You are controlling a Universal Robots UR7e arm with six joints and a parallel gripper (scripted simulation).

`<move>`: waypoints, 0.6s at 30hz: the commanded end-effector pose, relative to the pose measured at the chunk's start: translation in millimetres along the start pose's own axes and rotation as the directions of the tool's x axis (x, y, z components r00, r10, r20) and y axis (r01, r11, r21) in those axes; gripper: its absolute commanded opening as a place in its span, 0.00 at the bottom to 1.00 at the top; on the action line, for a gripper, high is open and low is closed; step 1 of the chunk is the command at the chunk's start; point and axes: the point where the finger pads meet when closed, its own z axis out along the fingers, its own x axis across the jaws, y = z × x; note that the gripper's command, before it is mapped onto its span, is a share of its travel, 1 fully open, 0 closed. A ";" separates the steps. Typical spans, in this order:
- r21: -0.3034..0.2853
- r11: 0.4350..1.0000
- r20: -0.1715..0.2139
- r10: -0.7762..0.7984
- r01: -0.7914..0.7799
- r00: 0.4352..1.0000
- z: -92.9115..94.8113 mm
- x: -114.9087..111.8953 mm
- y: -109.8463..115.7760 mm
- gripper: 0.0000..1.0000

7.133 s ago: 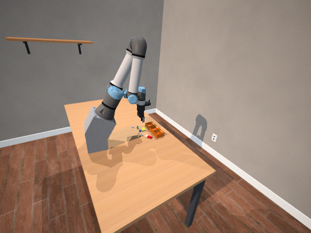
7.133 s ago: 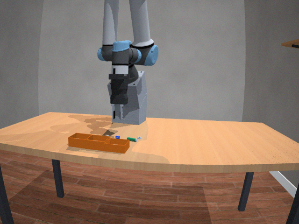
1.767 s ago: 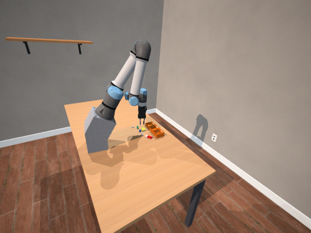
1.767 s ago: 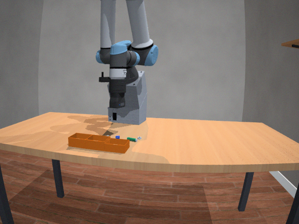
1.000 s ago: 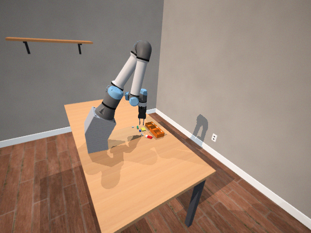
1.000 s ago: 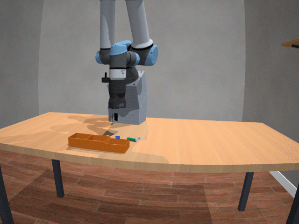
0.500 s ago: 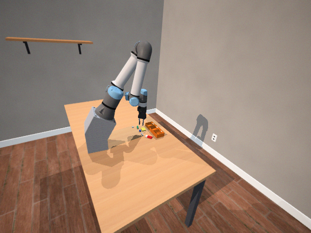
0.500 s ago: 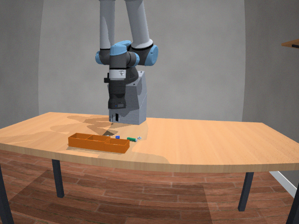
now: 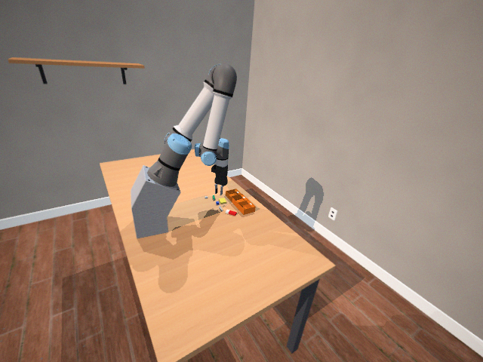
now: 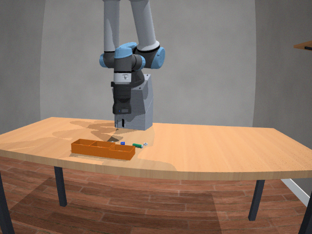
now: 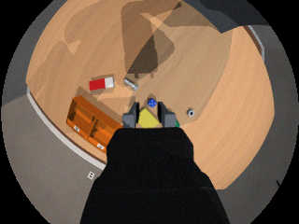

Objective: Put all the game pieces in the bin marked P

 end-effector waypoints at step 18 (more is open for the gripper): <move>0.001 0.933 0.010 0.360 -0.360 0.933 3.0 6.1 3.0 0.64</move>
